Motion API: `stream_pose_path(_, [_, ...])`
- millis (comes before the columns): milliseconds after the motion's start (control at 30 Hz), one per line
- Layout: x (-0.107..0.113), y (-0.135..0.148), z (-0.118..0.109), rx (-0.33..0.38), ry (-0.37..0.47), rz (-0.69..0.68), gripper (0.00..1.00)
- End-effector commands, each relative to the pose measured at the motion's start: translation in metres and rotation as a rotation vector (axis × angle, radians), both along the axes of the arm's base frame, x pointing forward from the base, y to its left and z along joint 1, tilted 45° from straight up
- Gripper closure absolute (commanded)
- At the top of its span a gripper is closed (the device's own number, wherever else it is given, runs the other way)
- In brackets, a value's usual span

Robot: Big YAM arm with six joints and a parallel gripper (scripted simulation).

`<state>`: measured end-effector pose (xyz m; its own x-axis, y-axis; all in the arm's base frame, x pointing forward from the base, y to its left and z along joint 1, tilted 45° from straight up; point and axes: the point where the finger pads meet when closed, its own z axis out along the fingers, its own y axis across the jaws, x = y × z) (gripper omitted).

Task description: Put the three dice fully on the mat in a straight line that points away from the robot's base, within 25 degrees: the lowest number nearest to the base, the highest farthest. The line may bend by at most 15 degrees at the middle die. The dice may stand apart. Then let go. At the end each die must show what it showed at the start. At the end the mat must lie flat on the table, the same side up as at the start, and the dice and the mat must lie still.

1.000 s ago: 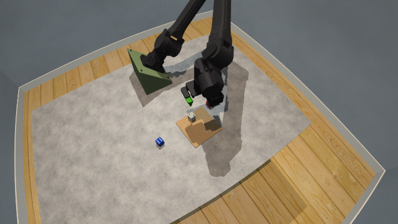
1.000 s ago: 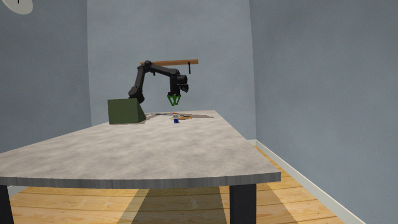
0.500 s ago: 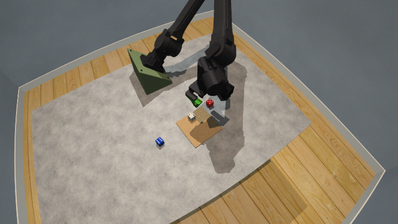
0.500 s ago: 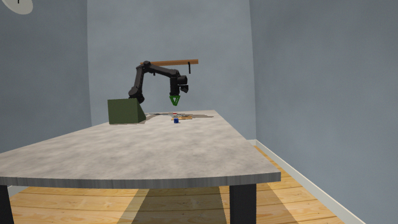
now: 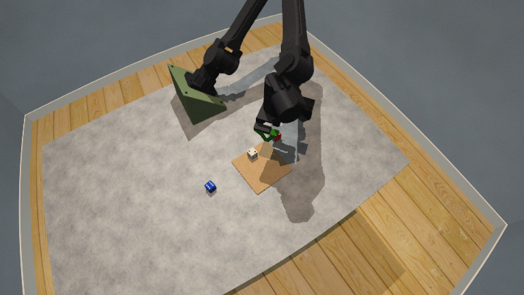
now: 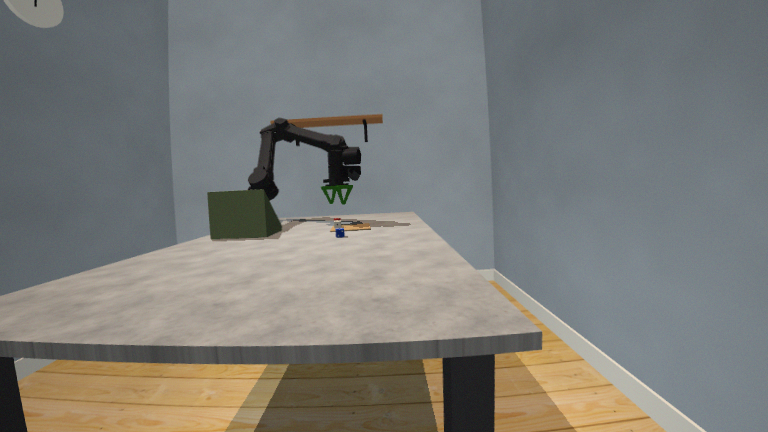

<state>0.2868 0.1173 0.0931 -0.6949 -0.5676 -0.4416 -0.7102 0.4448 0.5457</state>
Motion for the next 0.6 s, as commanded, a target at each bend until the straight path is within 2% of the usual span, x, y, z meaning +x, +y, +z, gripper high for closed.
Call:
stream_pose_path(0, [0.010,0.001,0.013,0.021,-0.160,0.107,0.00])
stream_pose_path(233, [0.002,0.008,0.012,0.041,-0.267,0.238,0.00])
stream_pose_path(333, [0.007,0.010,0.018,0.047,-0.336,0.294,0.00])
stream_pose_path(467, [0.000,0.013,0.017,0.064,-0.419,0.390,0.00])
stream_pose_path(567, [-0.001,0.014,0.017,0.065,-0.422,0.395,0.00])
